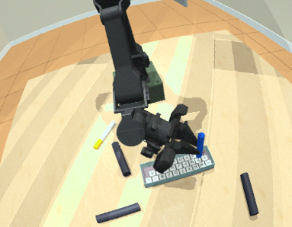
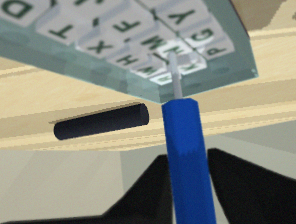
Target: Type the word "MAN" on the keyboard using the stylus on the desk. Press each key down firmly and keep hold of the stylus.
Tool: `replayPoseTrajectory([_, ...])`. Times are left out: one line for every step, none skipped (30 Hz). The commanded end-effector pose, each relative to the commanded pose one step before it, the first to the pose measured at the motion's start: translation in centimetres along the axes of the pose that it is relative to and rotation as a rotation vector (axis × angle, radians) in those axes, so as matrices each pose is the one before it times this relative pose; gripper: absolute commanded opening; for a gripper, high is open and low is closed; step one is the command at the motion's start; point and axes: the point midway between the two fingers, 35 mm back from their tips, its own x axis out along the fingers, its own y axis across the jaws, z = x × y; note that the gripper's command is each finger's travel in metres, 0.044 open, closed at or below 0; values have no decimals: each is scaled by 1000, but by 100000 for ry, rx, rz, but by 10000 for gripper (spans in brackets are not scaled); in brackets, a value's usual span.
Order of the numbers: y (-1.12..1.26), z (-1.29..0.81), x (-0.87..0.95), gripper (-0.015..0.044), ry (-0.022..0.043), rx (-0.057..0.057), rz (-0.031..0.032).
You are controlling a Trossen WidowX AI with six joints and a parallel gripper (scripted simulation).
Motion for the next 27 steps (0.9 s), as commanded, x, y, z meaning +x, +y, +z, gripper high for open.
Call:
replayPoseTrajectory([-65,-26,-27,81,-49,208,-224])
replayPoseTrajectory([0,0,0,81,0,0,0])
replayPoseTrajectory([0,0,0,81,0,0,0])
replayPoseTrajectory([0,0,0,81,0,0,0])
replayPoseTrajectory([6,-57,-30,81,1,-1,1])
replayPoseTrajectory([11,-116,-62,81,1,-2,1])
replayPoseTrajectory([16,-181,-97,81,2,-3,2])
replayPoseTrajectory([17,-223,-120,81,2,-3,2])
replayPoseTrajectory([17,-269,-147,81,3,-4,2])
replayPoseTrajectory([14,-319,-176,81,3,-4,2])
replayPoseTrajectory([9,-361,-203,81,3,-4,3])
replayPoseTrajectory([2,-379,-217,81,3,-4,2])
replayPoseTrajectory([-7,-383,-223,81,3,-3,2])
replayPoseTrajectory([-15,-383,-227,81,3,-2,2])
replayPoseTrajectory([-18,-309,-186,81,2,-1,1])
replayPoseTrajectory([-14,-187,-114,81,1,-1,0])
replayPoseTrajectory([-5,-62,-38,81,0,0,0])
replayPoseTrajectory([0,0,0,81,0,0,0])
replayPoseTrajectory([0,0,0,81,0,0,0])
replayPoseTrajectory([0,0,0,81,0,0,0])
replayPoseTrajectory([0,0,0,81,0,0,0])
replayPoseTrajectory([0,0,0,81,0,0,0])
replayPoseTrajectory([0,0,0,81,0,0,0])
replayPoseTrajectory([0,0,0,81,0,0,0])
replayPoseTrajectory([0,0,0,81,0,0,0])
replayPoseTrajectory([0,0,0,81,0,0,0])
replayPoseTrajectory([0,0,0,81,0,0,0])
